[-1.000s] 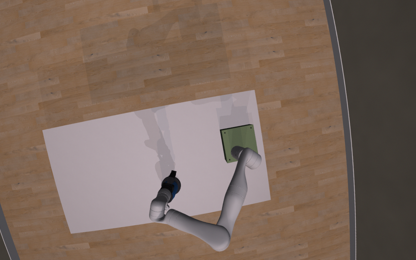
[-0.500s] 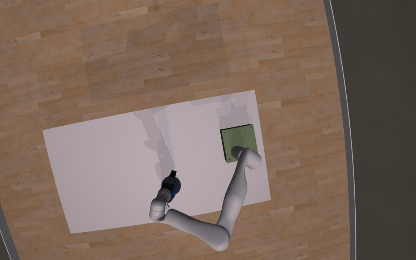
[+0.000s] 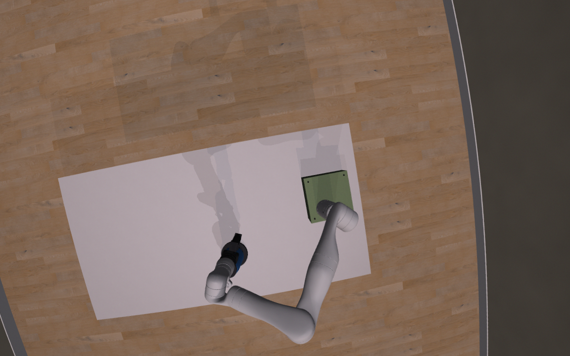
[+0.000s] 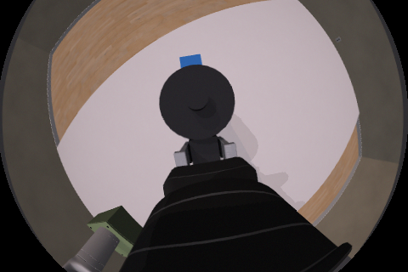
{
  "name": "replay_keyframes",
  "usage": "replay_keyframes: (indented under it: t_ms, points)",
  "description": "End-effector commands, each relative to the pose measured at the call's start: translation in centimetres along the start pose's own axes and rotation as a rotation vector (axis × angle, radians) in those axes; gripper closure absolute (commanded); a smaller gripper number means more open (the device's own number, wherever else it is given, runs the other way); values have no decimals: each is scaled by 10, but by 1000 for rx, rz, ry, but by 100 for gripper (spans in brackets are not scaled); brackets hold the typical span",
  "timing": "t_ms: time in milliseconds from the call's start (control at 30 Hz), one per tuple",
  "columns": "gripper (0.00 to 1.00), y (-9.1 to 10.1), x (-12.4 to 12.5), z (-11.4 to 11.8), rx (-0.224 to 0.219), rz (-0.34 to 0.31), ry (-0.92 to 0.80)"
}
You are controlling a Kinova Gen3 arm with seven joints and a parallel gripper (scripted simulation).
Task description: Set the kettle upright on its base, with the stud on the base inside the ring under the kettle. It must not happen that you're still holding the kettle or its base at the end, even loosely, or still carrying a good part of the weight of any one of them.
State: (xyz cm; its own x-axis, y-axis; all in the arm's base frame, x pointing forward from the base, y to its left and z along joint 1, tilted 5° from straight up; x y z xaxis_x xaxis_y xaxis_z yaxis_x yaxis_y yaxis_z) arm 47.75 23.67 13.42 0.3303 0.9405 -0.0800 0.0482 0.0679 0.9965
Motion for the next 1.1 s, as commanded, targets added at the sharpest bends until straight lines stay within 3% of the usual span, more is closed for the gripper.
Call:
replay_keyframes:
  t_ms: [0,1067]
  points:
    - [100,0,0,0,-1,1,0]
    - [100,-4,0,0,-1,1,0]
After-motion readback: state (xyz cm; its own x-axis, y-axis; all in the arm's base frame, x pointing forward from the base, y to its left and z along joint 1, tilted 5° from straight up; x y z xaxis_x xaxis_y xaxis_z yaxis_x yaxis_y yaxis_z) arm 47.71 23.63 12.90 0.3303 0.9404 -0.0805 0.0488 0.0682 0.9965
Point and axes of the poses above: the point where the finger pads meet when closed, its own y axis back along the fingers, its own z axis across the jaws, x = y × z, the point moved 10 cm from there along y, back along the fingers, and after that the axes turned 6 degrees about -y, right-handed, at the moved point
